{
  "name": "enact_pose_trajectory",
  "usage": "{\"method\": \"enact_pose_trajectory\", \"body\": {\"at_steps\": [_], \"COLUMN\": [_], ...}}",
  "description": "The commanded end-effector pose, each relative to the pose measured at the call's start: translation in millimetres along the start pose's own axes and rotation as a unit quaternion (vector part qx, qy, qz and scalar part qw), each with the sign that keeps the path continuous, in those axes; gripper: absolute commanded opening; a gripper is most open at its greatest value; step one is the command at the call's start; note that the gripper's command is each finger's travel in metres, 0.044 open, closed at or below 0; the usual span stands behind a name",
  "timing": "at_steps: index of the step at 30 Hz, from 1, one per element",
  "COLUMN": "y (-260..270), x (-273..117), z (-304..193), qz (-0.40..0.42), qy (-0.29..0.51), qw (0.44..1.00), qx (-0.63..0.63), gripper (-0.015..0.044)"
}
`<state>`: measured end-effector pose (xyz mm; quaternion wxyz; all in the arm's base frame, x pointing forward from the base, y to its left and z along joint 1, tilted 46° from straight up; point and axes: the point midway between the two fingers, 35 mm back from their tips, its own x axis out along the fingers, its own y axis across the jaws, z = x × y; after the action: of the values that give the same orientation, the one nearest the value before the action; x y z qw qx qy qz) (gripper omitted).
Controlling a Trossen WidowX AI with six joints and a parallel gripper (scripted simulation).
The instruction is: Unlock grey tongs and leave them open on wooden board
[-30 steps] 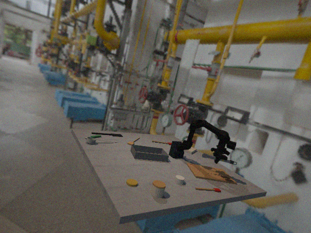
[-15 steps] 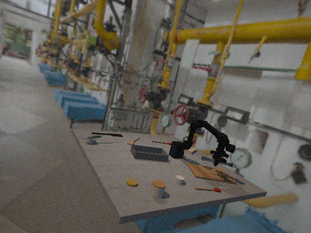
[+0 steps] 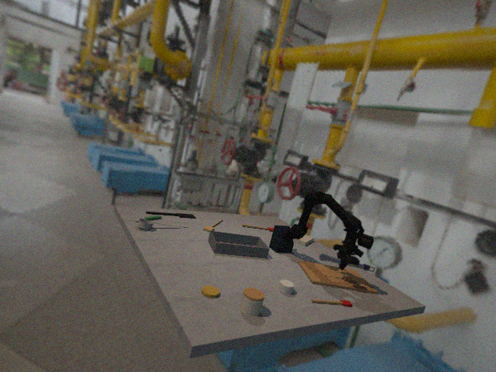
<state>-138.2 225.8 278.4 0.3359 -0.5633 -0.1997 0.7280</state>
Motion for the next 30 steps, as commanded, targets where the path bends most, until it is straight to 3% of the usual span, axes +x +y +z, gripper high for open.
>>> {"method": "enact_pose_trajectory", "body": {"at_steps": [1, 18, 30], "y": [0.1, -0.8, -0.9], "x": [7.3, 23.9, 22.9], "z": [-0.5, -4.6, -5.3], "qz": [0.000, -0.003, -0.004], "qy": [-0.002, -0.003, -0.001], "qw": [1.000, 1.000, 1.000], "qx": [-0.002, -0.003, -0.002], "gripper": [-0.0150, -0.0150, 0.0165]}}
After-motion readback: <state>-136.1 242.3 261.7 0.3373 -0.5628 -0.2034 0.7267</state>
